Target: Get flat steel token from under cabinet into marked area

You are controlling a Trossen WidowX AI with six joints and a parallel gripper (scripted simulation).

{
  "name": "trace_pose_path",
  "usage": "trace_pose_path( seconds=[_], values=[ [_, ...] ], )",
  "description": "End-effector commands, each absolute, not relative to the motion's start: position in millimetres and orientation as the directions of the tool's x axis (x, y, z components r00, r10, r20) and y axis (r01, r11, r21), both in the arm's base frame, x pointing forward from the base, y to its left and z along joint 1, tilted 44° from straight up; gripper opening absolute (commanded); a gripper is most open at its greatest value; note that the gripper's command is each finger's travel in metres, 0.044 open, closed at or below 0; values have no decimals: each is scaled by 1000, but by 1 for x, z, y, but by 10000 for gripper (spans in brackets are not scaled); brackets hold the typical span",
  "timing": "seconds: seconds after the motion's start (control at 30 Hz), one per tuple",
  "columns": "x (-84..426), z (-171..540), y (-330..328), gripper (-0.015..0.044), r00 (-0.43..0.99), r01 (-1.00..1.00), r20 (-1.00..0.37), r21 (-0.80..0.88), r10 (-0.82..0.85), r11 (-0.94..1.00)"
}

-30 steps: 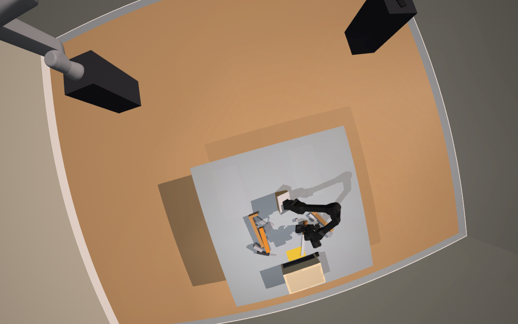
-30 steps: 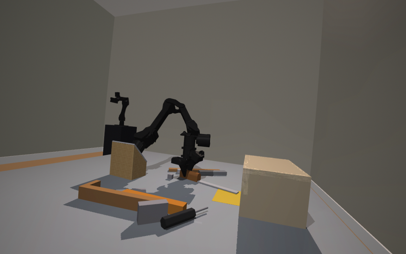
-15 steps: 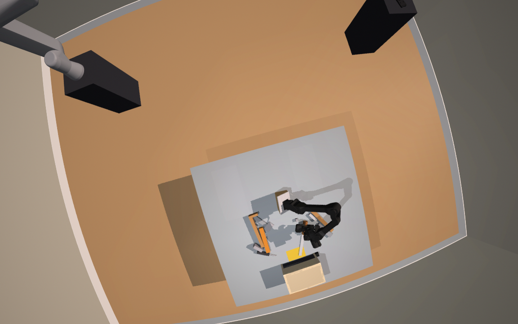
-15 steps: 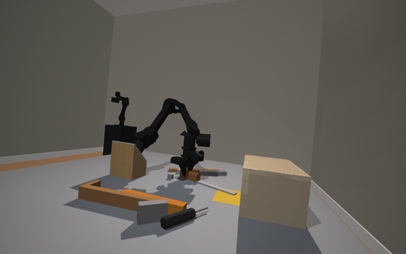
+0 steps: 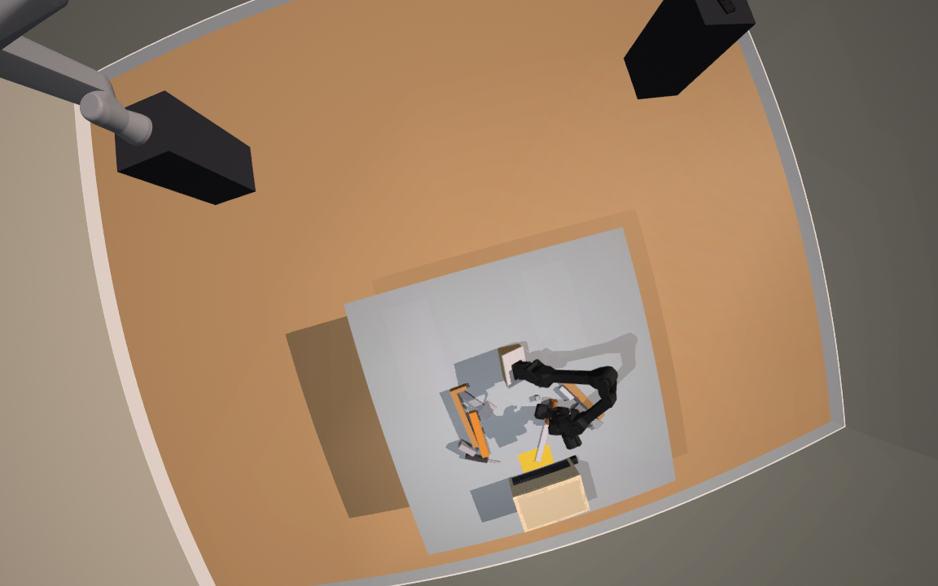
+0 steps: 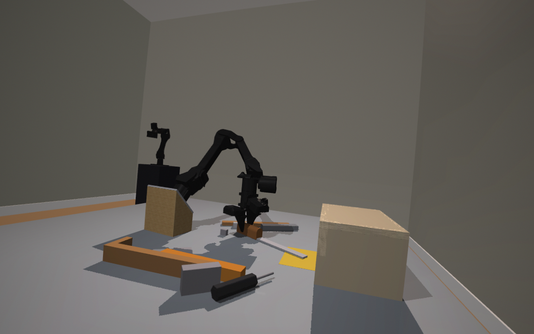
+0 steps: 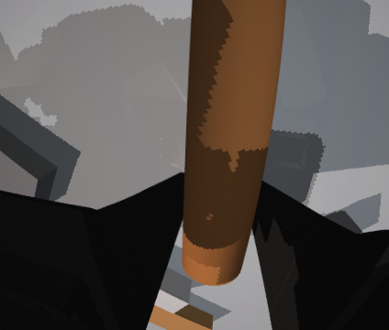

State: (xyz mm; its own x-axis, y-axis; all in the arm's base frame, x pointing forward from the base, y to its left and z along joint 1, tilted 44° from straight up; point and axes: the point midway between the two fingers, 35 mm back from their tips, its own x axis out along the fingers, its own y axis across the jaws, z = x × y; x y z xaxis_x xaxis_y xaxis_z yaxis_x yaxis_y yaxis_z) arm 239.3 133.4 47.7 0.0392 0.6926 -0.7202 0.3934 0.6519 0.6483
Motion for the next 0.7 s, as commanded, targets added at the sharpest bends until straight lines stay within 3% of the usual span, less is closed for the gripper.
trace_pose_path(
  seconds=[0.0,0.67],
  values=[
    [241,46,130,0,41,413,-722,642,691,646],
    [248,31,114,0,40,428,-723,636,689,642]
  ],
)
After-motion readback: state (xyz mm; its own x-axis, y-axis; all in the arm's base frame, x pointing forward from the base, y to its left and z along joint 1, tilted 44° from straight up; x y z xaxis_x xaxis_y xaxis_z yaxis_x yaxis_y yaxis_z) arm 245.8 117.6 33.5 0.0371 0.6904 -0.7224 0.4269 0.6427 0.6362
